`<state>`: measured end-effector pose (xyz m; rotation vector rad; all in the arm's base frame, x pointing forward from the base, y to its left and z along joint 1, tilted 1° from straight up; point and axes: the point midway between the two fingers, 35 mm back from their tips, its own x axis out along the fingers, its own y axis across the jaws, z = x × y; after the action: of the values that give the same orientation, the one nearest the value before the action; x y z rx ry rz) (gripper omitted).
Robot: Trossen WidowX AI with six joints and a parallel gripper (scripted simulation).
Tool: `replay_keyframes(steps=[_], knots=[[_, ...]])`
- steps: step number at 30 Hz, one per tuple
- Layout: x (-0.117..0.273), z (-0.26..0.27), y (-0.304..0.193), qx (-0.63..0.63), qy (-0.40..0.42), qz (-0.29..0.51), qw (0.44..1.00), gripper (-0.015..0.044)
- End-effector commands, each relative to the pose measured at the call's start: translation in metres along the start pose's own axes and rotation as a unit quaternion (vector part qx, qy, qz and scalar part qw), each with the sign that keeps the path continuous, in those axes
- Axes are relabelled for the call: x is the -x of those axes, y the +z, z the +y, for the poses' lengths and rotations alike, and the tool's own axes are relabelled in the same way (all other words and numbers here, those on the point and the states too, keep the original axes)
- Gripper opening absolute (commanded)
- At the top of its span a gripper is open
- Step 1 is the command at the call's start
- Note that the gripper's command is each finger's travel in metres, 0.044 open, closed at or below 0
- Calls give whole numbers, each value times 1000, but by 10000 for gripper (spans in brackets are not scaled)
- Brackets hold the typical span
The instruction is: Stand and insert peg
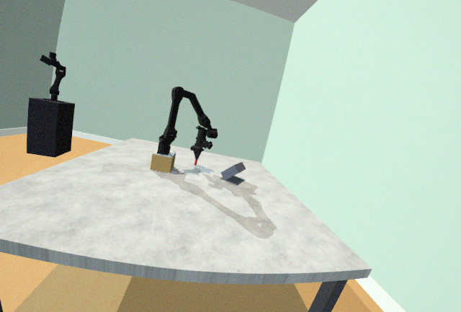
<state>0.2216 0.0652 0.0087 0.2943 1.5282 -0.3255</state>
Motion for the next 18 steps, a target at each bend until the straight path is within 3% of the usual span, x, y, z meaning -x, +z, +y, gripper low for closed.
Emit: replay_keyframes(steps=[1, 8, 18], knots=[[20, 2, 2, 1, 5, -3, 1000, 0], [51, -1, 1, 2, 5, -2, 1000, 0], [51, 0, 12, 22, -7, -30, 999, 0]])
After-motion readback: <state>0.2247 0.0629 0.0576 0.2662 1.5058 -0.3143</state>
